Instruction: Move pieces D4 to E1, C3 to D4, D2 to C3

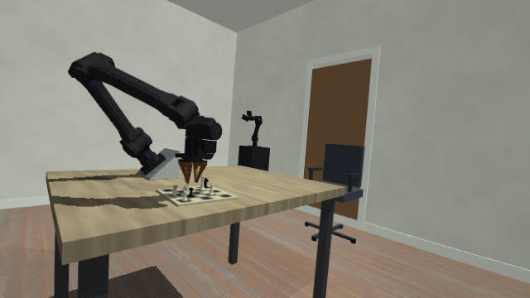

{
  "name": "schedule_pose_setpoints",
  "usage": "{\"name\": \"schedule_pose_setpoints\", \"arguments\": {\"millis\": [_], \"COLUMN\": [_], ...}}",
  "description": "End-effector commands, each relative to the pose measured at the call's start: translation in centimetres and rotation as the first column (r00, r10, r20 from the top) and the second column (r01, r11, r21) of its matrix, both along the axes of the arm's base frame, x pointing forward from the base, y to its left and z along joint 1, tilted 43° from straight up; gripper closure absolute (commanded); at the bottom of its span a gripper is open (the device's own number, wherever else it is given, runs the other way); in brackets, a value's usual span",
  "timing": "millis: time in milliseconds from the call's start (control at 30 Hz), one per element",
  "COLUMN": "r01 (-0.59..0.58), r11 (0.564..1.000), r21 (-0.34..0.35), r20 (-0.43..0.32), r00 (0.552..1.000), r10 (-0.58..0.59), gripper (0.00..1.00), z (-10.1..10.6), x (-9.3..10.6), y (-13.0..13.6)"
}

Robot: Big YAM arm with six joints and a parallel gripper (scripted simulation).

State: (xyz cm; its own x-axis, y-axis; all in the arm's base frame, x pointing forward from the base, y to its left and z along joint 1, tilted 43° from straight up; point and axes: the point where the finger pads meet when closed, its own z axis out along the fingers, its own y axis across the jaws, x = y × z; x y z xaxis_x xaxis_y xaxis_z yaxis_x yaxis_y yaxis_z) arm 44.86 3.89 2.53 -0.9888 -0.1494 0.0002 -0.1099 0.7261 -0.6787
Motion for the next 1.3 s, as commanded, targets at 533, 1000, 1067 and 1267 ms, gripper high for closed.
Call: {"name": "schedule_pose_setpoints", "arguments": {"millis": [533,1000,1067,1267], "r01": [0.018,0.021,0.021,0.021], "r11": [1.0,1.0,1.0,1.0], "r21": [-0.007,0.003,0.003,0.003], "r20": [-0.006,0.023,0.023,0.023], "r00": [1.0,1.0,1.0,1.0], "r10": [-0.018,-0.021,-0.021,-0.021], "gripper": [0.68,0.68,0.68,0.68], "z": [-0.8,0.0,0.0,0.0], "x": [-0.4,0.5,0.5,0.5], "y": [-0.9,-0.6,-0.6,-0.6]}}
